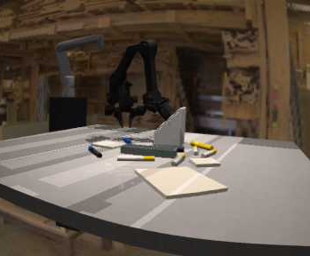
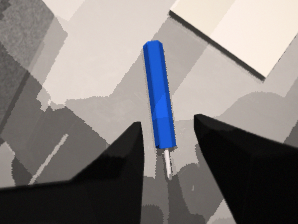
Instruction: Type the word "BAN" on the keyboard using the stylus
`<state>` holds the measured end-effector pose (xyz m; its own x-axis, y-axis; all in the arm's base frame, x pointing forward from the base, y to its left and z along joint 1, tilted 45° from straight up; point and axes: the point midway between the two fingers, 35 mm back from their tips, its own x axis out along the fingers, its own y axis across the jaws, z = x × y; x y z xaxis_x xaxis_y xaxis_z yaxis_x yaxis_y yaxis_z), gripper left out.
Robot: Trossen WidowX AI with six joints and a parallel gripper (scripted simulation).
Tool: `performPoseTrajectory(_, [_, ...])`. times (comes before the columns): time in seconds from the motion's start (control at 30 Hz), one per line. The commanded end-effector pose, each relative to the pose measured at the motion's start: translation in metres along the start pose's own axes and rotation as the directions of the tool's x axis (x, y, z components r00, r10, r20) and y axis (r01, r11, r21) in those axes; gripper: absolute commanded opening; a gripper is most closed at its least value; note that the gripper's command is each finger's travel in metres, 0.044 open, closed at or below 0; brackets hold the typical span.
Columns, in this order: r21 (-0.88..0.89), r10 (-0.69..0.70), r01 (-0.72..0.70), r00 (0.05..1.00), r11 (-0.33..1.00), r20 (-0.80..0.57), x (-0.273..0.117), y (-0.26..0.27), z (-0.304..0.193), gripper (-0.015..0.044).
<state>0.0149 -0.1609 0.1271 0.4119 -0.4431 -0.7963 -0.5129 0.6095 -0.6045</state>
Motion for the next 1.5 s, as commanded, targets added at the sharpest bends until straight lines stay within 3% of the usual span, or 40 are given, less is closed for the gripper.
performPoseTrajectory(0.0, [0.0, -0.002, 0.002, 1.0, 1.0, 0.005, 0.004, 0.001, -0.001, 0.015])
performPoseTrajectory(1.47, [0.0, -0.003, 0.003, 1.0, 1.0, 0.005, 0.036, 0.0, -0.02, 0.015])
